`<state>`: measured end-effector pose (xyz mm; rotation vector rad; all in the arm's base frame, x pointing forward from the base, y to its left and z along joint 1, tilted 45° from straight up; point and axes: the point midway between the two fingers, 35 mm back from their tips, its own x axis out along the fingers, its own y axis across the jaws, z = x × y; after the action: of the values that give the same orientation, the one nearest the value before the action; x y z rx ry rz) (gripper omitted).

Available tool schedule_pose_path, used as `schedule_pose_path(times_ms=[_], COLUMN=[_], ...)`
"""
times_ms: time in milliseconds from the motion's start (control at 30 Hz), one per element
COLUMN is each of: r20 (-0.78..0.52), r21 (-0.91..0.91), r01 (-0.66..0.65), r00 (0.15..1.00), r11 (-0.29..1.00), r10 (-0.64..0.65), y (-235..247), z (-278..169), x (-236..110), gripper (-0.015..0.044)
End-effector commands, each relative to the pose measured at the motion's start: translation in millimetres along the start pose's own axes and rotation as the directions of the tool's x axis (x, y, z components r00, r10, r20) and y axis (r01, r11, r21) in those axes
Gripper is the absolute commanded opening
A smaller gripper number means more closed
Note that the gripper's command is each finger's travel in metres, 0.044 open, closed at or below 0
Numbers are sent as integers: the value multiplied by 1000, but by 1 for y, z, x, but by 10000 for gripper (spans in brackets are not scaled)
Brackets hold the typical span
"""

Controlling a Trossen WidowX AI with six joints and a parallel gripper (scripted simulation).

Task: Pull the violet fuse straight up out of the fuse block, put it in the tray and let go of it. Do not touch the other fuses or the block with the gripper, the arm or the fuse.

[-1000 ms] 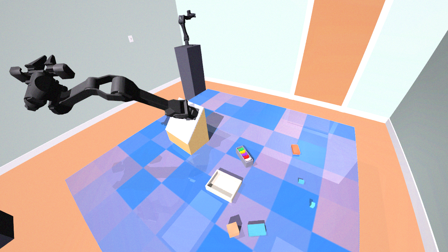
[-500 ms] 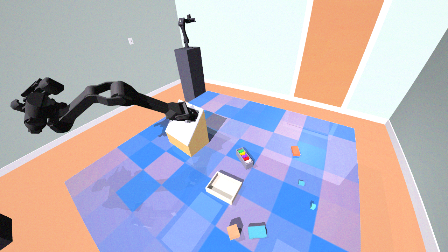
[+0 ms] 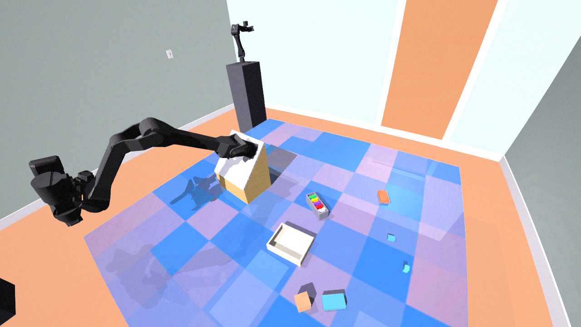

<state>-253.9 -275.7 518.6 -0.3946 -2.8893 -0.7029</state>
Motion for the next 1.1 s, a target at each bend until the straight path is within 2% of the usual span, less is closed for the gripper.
schedule_pose_path(times_ms=[0, 233, 467, 767, 1067], r20=[-79, -191, -286, -354, -352], r21=[-225, -531, -782, -931, -834], r01=[114, 197, 136, -137, -530], r00=[988, 920, 789, 559, 300], r11=[968, 824, 609, 338, 151], r10=[-135, -343, -544, -750, -887], y=[-47, -102, -143, -168, -167], z=[-7, -15, -11, 14, 66], x=[-41, -120, -216, -344, -465], gripper=[72, 72, 72, 72, 72])
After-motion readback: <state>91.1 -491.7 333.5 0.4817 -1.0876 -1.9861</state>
